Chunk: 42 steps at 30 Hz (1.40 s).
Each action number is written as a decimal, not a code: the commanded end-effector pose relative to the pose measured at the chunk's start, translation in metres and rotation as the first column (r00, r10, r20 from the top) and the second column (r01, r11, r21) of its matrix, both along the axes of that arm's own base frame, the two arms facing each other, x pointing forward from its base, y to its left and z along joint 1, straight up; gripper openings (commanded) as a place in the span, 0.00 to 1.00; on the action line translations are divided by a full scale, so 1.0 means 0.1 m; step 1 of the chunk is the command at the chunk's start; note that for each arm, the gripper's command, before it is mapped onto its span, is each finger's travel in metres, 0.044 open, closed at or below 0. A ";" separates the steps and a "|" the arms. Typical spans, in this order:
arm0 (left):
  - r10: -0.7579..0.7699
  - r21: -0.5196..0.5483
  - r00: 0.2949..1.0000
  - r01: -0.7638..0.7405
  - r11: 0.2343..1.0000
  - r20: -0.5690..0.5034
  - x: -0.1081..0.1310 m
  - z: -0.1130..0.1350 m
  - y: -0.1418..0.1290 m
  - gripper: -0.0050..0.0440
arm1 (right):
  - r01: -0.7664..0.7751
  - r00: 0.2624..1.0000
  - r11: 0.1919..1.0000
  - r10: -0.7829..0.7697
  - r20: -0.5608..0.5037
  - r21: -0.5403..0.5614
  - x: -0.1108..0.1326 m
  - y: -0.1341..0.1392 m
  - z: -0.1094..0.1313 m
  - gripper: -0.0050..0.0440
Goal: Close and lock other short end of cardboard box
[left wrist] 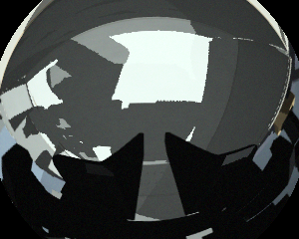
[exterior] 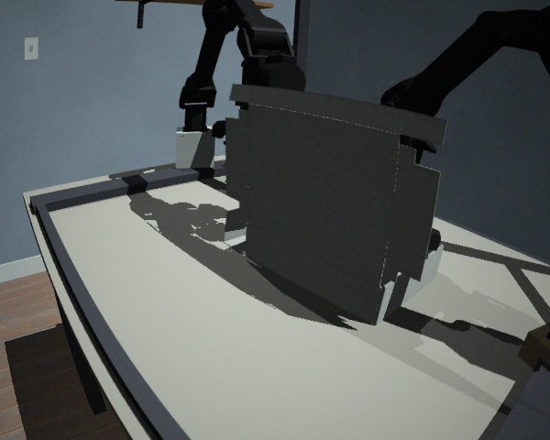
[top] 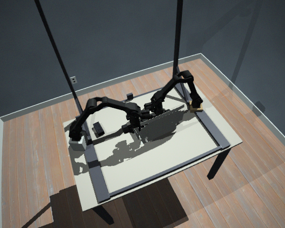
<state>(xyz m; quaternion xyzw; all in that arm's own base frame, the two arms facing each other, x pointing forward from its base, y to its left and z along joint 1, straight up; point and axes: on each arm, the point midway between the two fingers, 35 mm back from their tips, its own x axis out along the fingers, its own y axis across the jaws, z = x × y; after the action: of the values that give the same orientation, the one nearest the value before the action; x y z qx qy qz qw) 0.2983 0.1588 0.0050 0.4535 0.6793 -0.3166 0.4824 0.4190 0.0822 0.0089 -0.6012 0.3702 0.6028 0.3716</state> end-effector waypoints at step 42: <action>0.000 0.024 1.000 0.000 1.000 0.022 0.04 -0.26 0.01 0.31 | -0.004 0.999 1.000 0.004 0.036 0.005 -0.01 0.05 0.13 0.50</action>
<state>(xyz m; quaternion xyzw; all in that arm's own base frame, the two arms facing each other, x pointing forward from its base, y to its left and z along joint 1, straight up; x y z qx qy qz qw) 0.3017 0.1586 -0.0033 0.4717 0.6723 -0.3024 0.4838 0.4156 0.0868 0.0093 -0.6030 0.3677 0.6041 0.3691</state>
